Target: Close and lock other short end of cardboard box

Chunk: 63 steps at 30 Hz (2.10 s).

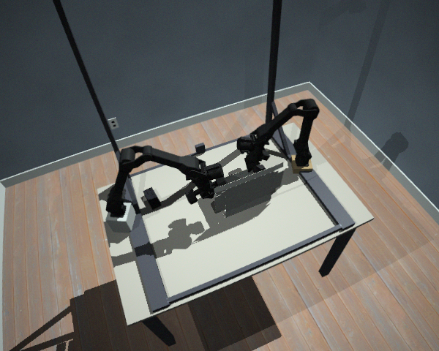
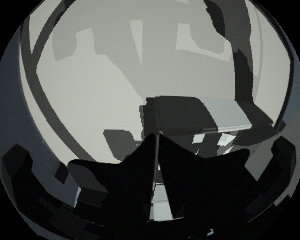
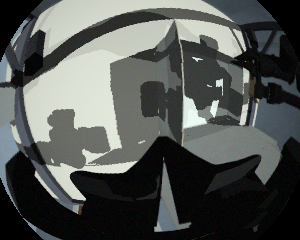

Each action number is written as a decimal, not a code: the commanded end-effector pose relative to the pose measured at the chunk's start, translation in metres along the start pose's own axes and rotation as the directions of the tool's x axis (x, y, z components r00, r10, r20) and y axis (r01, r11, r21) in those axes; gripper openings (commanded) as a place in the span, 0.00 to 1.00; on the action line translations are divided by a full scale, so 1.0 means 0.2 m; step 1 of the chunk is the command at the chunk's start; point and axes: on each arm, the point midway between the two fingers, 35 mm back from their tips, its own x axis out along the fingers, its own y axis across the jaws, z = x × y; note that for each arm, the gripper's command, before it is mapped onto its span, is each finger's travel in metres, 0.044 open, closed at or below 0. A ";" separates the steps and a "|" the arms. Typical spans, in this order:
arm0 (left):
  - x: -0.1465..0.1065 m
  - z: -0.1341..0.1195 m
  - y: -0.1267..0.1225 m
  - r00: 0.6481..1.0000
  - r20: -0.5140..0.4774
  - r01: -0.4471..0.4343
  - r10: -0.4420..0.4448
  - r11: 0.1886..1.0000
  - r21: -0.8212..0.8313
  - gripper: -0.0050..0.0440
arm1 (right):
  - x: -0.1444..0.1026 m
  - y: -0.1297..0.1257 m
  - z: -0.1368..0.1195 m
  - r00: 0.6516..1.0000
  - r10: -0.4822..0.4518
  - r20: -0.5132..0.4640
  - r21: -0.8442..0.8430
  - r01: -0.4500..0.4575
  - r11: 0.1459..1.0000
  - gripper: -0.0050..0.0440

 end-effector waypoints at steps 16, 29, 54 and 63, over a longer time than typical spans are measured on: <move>-0.02 -0.02 0.01 1.000 -0.017 -0.006 0.006 1.000 0.004 0.11 | -0.06 -0.04 -0.01 0.999 -0.033 -0.012 -0.007 0.033 0.999 0.10; -0.02 -0.02 0.01 1.000 -0.017 -0.006 0.006 1.000 0.004 0.11 | 0.03 0.00 0.02 0.999 -0.033 -0.012 -0.007 0.033 0.999 0.10; -0.02 -0.02 0.01 1.000 -0.017 -0.006 0.007 1.000 0.004 0.11 | 0.03 0.00 0.02 0.999 -0.033 -0.012 -0.007 0.033 0.999 0.10; -0.02 -0.02 0.01 1.000 -0.017 -0.006 0.007 1.000 0.004 0.11 | 0.03 -0.01 0.02 0.999 -0.033 -0.012 -0.007 0.033 0.999 0.10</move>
